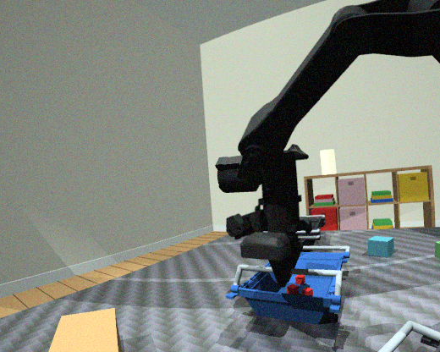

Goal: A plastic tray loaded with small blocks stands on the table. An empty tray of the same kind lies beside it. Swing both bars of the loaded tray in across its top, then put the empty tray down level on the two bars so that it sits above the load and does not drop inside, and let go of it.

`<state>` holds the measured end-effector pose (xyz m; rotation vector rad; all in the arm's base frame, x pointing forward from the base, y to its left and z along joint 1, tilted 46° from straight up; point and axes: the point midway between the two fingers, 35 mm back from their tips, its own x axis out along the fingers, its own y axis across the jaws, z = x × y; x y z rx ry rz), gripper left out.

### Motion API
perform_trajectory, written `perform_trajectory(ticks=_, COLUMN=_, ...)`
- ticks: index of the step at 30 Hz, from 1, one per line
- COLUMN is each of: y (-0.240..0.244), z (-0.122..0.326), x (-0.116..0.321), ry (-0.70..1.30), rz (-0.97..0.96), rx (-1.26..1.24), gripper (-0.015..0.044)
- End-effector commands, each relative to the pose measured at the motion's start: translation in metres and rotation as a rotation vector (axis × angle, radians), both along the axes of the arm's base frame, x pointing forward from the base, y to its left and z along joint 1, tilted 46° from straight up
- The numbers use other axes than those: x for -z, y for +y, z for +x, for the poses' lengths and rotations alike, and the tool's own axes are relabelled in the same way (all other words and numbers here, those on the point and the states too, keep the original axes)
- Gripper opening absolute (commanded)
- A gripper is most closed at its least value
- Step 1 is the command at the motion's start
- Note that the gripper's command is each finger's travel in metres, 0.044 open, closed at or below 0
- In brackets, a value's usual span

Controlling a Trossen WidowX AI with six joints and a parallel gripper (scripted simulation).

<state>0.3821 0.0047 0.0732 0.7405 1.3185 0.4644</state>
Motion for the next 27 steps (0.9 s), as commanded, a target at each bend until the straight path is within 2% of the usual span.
perform_trajectory(ticks=1, y=0.0, z=-0.002, x=0.022, ry=0.008, rz=0.0, rx=-0.007, gripper=0.0089)
perform_trajectory(ticks=6, y=-0.004, z=-0.002, x=0.017, ry=0.008, rz=-0.001, rx=-0.007, gripper=0.0089)
perform_trajectory(ticks=13, y=-0.027, z=-0.008, x=-0.013, ry=0.008, rz=-0.002, rx=-0.007, gripper=0.0089)
perform_trajectory(ticks=27, y=-0.025, z=-0.007, x=-0.007, ry=0.013, rz=-0.003, rx=0.002, gripper=0.0089)
